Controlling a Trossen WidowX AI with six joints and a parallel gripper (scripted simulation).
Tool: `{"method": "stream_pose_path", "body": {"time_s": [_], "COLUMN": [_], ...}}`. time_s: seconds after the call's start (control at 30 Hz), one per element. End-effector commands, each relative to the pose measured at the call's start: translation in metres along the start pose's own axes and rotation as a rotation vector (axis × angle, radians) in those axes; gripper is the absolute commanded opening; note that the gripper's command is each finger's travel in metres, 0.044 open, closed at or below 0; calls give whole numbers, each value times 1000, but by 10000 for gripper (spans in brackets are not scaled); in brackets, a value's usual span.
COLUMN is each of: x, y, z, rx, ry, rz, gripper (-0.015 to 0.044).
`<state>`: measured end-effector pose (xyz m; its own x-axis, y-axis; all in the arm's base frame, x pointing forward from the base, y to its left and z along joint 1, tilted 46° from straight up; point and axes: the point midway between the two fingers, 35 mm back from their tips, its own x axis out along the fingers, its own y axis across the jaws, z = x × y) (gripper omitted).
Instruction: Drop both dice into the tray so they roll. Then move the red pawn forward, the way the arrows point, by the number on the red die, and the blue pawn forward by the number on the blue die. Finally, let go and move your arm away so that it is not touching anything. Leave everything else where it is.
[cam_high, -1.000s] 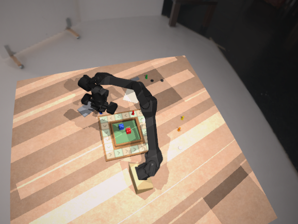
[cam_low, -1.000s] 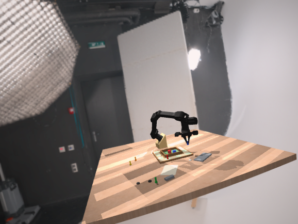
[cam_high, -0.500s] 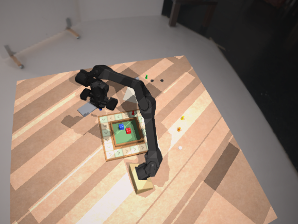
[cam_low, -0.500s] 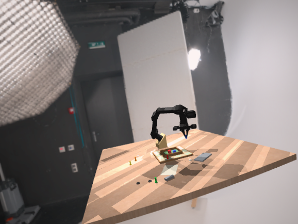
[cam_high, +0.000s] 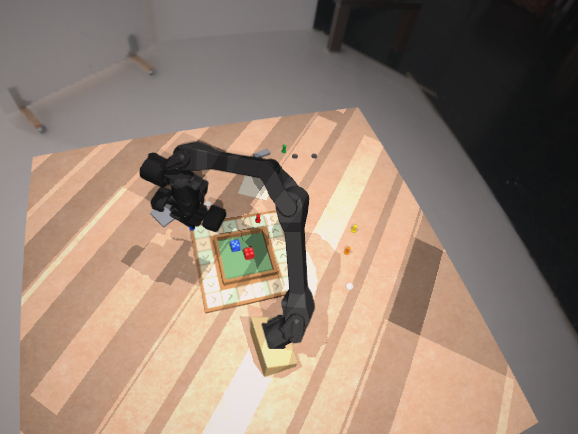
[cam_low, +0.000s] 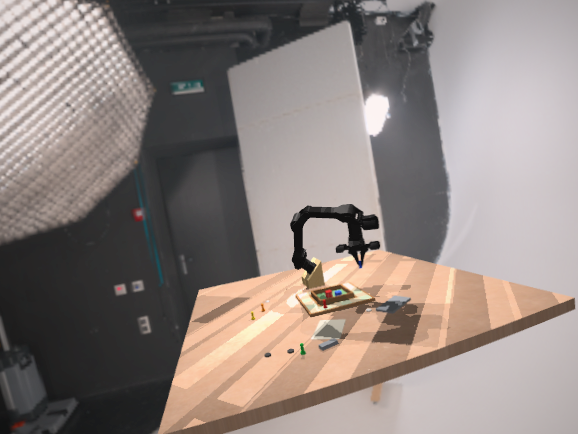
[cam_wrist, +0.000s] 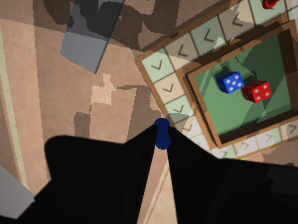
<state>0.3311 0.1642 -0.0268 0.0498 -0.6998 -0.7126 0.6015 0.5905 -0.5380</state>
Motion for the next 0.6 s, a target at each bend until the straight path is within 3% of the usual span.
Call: {"method": "stream_pose_path", "body": {"time_s": [0.0,0.57], "x": [1,20], "y": [-5,-35], "z": [-11,-60], "rx": [5,3], "ry": [2,5], "rz": [5,6], "gripper": [0,0]}}
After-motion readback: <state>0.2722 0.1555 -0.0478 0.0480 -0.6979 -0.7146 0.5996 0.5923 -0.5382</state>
